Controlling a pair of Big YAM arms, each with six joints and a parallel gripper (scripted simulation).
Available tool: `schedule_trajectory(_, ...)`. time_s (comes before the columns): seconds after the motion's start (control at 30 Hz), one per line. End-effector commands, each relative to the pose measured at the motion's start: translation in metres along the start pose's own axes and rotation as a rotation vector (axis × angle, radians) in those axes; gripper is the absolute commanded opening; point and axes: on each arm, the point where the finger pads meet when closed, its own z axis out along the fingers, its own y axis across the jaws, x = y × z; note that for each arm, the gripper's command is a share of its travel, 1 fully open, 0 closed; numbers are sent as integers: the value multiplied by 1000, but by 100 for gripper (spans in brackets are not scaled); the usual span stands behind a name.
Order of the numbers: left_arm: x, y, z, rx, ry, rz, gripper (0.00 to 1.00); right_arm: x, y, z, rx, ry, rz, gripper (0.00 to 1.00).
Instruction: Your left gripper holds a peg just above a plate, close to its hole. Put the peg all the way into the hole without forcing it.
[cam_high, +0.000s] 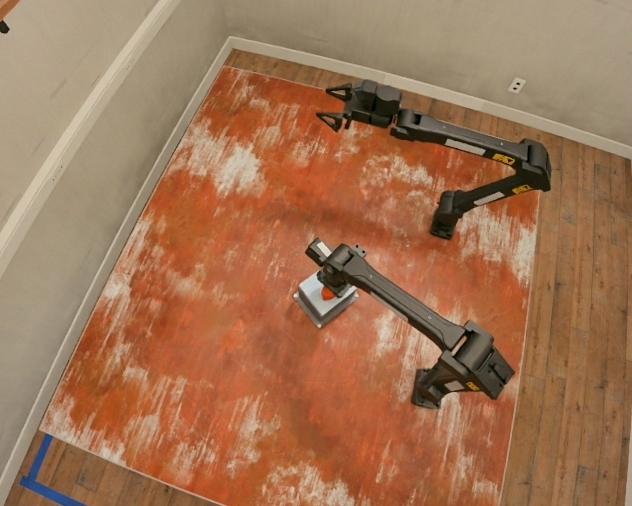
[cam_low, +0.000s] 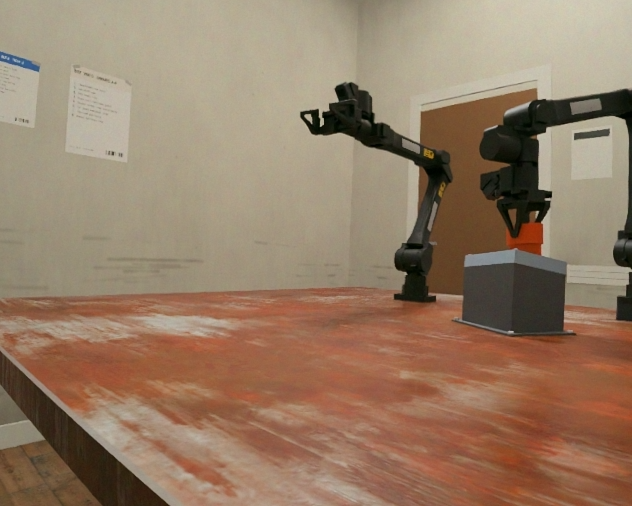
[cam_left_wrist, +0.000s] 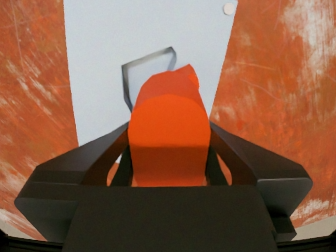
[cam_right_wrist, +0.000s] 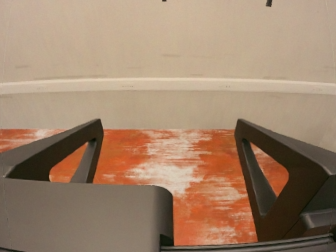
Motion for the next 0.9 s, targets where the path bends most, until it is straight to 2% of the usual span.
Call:
schedule_trajectory(0.0, 0, 3, -5, -15, -2, 1, 0, -8, 0, -1, 1, -16, -1, 100)
schedule_trajectory(0.53, 0, 3, -5, -15, -2, 1, 0, -8, 0, -1, 1, -16, -1, 100)
schedule_trajectory(0.57, 0, 3, -5, -15, -2, 1, 46, -8, 0, -1, 1, -16, -1, 100)
schedule_trajectory(0.63, 0, 4, -5, -16, -2, 1, 46, 8, 11, -9, -20, 14, -2, 100)
schedule_trajectory(0.77, 0, 4, -6, -17, -2, 1, 46, 15, 48, -31, -97, 30, -4, 100)
schedule_trajectory(0.87, 0, 5, -6, -19, -2, 1, 46, 28, 101, -71, -219, 54, -10, 100)
